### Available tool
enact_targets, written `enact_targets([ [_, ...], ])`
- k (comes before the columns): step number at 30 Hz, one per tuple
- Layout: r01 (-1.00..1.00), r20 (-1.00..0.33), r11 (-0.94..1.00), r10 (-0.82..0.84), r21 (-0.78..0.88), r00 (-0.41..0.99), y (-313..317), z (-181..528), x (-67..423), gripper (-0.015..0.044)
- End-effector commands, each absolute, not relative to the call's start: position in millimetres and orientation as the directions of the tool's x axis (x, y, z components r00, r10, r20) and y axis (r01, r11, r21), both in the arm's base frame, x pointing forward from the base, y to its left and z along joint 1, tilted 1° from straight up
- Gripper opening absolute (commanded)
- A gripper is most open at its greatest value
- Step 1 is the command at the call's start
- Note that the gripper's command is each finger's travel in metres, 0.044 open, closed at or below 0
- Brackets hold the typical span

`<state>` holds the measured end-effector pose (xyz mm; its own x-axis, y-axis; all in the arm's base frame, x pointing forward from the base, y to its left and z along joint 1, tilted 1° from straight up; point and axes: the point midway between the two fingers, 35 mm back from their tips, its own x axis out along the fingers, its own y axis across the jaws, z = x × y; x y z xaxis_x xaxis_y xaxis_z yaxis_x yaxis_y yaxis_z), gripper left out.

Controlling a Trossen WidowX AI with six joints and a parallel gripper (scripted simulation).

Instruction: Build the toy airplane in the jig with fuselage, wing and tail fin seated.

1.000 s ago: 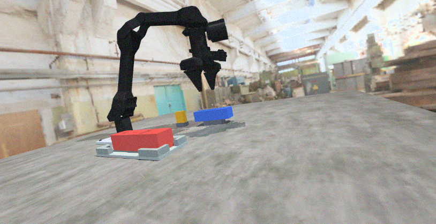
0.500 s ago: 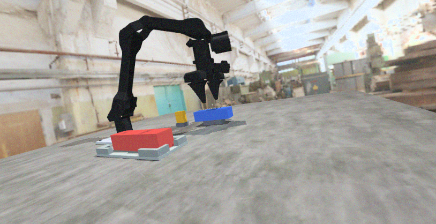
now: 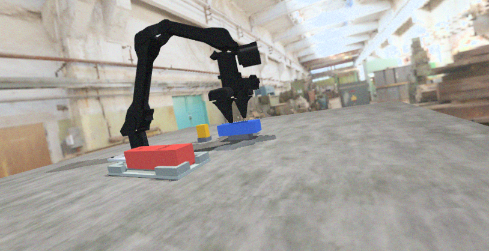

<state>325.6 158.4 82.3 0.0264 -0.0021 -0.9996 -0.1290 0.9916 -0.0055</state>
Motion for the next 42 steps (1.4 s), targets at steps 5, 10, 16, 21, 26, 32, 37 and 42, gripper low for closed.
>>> enact_targets([
  [5, -0.127, -1.000, 0.992, -0.007, -0.009, 0.016, 158, 67, 324, 0.0440],
  [10, -0.127, -1.000, 0.992, -0.007, -0.009, 0.016, 157, 58, 324, 0.0440],
  [16, -0.127, -1.000, 0.992, -0.007, -0.009, 0.016, 157, 50, 324, 0.0440],
  [21, -0.127, -1.000, 0.992, -0.007, -0.009, 0.016, 157, 50, 324, 0.0335],
  [26, -0.127, -1.000, 0.992, -0.007, -0.009, 0.016, 157, 50, 324, 0.0204],
  [32, -0.127, -1.000, 0.992, -0.007, -0.009, 0.016, 157, 50, 324, 0.0164],
  [37, -0.128, -1.000, 0.992, 0.009, 0.007, 0.020, 156, 54, 324, 0.0052],
  [42, -0.129, -0.999, 0.991, 0.028, 0.024, 0.026, 156, 69, 325, 0.0000],
])
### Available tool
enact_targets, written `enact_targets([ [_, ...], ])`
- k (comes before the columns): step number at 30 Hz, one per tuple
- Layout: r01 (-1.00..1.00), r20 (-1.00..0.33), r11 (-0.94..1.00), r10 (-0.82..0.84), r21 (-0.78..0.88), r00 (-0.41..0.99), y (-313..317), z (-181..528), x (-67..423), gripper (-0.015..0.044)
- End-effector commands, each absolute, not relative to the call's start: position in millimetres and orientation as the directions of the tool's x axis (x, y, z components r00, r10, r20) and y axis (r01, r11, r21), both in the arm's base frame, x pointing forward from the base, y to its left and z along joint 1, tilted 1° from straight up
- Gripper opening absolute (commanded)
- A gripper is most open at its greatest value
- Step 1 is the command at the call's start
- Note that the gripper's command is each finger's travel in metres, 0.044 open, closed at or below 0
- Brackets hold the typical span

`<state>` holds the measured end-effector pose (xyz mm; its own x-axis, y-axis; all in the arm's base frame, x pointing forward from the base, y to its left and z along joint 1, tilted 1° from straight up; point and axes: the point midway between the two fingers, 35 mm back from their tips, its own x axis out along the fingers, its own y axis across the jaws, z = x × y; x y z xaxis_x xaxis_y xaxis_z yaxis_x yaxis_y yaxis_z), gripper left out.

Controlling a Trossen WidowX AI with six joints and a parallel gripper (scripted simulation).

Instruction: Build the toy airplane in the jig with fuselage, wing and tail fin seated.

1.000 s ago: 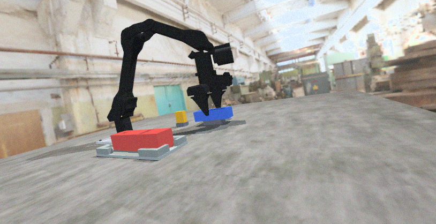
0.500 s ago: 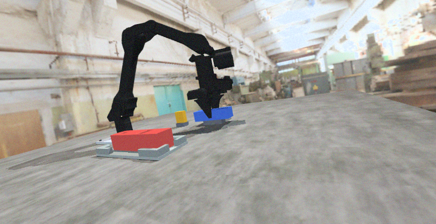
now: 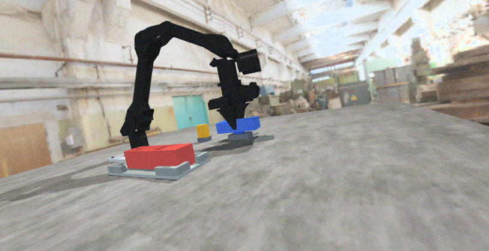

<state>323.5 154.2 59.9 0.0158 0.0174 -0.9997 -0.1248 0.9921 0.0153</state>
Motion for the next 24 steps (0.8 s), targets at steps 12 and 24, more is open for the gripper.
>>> enact_targets([
  [12, -0.128, -1.000, 0.992, 0.016, 0.013, 0.022, 159, 107, 329, 0.0000],
  [24, -0.127, -1.000, 0.992, 0.003, 0.001, 0.019, 159, 146, 327, 0.0000],
])
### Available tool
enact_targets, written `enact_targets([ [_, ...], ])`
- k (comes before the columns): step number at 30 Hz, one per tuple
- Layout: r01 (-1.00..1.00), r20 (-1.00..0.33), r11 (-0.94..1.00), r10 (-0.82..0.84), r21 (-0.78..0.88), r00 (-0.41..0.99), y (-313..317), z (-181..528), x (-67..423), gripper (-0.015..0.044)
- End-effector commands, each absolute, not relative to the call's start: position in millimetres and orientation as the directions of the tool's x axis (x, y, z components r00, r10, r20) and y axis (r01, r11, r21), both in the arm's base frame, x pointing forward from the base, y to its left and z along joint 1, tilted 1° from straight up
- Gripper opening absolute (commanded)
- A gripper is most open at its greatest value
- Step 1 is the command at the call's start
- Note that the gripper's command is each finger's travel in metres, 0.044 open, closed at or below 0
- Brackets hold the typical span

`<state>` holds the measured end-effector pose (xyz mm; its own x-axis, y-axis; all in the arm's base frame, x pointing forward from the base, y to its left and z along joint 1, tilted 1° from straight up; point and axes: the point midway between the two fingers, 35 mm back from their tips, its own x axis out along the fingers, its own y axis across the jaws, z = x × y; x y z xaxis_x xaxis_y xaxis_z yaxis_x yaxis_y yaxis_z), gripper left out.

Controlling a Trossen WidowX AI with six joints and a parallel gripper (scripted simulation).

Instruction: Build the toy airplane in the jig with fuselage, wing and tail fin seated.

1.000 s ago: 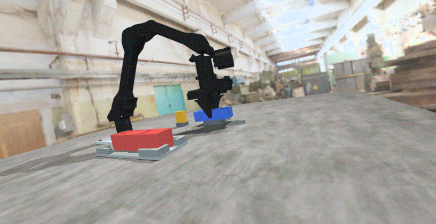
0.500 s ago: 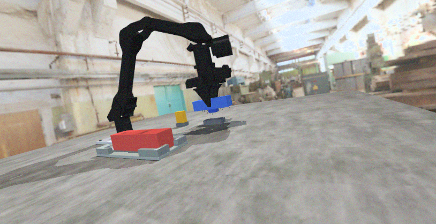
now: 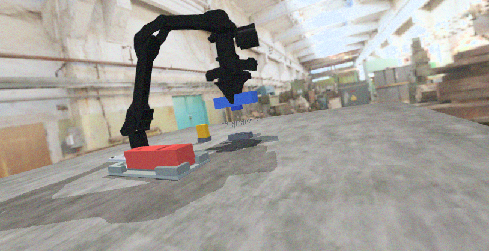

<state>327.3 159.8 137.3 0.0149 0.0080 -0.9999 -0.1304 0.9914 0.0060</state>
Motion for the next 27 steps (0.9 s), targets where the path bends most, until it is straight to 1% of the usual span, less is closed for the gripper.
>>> enact_targets([
  [1, -0.127, -1.000, 0.992, 0.002, 0.000, 0.018, 159, 149, 327, 0.0000],
  [9, -0.127, -1.000, 0.992, -0.007, -0.009, 0.016, 158, 175, 322, 0.0000],
  [13, -0.139, -1.000, 0.990, -0.007, -0.010, 0.016, 156, 176, 323, 0.0000],
  [27, -0.383, -1.000, 0.924, -0.010, -0.016, 0.017, 112, 170, 334, 0.0000],
])
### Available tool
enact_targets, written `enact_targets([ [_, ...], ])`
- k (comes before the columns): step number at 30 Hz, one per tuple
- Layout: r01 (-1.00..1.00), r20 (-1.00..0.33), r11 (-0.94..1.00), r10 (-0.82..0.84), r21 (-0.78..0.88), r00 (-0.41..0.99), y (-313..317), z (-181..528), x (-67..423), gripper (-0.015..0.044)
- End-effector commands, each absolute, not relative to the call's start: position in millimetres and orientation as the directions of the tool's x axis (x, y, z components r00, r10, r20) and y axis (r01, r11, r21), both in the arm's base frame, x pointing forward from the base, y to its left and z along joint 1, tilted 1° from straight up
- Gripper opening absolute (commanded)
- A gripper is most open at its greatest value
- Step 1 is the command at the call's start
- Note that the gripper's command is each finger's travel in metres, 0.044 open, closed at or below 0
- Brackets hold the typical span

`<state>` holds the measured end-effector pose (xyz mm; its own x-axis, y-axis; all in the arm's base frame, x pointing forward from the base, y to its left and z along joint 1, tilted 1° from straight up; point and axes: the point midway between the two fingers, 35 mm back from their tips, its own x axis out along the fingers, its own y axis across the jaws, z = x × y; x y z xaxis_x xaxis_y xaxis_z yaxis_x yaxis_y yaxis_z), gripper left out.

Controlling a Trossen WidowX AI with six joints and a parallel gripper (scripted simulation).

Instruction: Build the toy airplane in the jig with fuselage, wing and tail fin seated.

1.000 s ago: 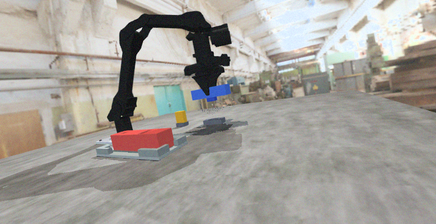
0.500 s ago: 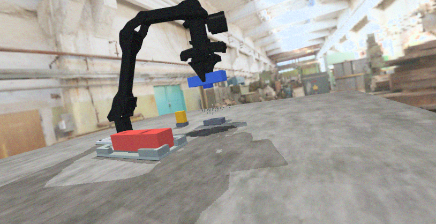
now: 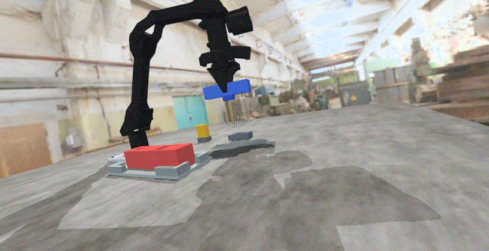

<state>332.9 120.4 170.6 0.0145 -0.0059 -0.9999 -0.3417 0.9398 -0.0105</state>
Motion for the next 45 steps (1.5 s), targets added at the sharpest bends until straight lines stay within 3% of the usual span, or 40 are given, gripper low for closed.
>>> enact_targets([
  [1, -0.400, -1.000, 0.916, -0.010, -0.016, 0.017, 109, 169, 334, 0.0000],
  [22, -0.721, -1.000, 0.692, -0.015, -0.023, 0.018, 41, 159, 338, 0.0000],
  [45, -0.948, -1.000, 0.316, -0.021, -0.023, 0.017, -32, 146, 326, 0.0000],
])
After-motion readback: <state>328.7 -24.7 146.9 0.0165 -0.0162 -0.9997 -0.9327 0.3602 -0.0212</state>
